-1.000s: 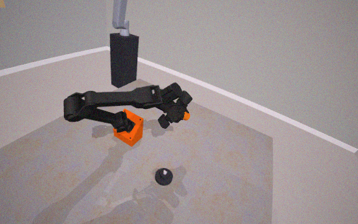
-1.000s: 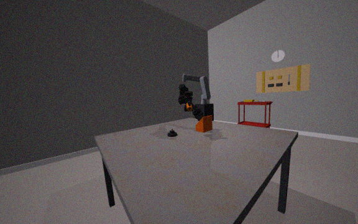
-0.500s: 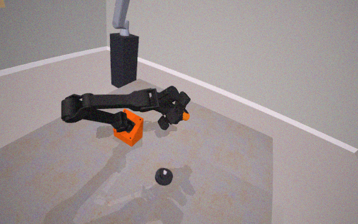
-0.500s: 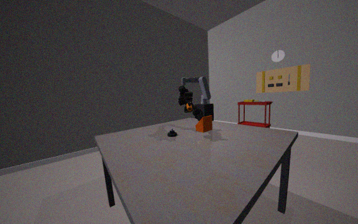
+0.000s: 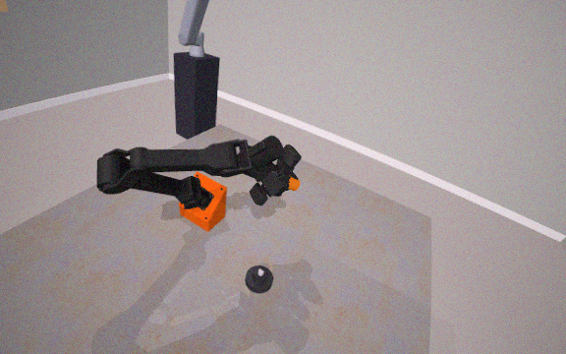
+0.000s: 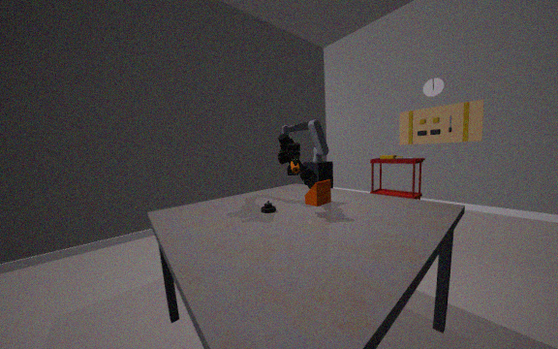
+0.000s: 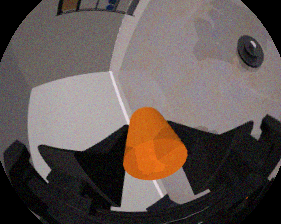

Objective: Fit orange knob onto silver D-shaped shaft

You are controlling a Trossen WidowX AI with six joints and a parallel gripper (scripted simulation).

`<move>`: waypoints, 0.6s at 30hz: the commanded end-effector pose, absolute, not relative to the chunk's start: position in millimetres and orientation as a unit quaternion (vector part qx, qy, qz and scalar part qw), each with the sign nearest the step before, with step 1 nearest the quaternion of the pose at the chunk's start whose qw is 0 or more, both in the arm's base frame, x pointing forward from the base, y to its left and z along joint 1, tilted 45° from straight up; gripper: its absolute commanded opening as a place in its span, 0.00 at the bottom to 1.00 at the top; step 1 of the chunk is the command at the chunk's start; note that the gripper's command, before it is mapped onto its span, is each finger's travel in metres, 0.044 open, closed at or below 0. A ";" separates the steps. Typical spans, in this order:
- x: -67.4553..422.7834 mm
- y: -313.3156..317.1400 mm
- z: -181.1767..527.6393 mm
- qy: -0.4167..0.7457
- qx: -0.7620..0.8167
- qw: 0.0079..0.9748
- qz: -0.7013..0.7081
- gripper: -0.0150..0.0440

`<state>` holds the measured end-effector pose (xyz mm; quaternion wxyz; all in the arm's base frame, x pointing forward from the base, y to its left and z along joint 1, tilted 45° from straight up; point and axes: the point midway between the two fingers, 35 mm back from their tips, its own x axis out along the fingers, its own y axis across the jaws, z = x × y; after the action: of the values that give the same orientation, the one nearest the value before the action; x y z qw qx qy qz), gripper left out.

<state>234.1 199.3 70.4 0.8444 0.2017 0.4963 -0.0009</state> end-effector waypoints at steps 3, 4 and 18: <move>234.6 200.6 71.7 0.495 0.204 0.844 0.000 0.25; 234.6 200.6 71.7 0.495 0.204 0.844 0.000 0.25; 237.4 194.8 63.3 0.502 0.185 0.844 -0.033 0.25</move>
<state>235.2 194.2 65.3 0.8446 0.1925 0.4992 -0.0181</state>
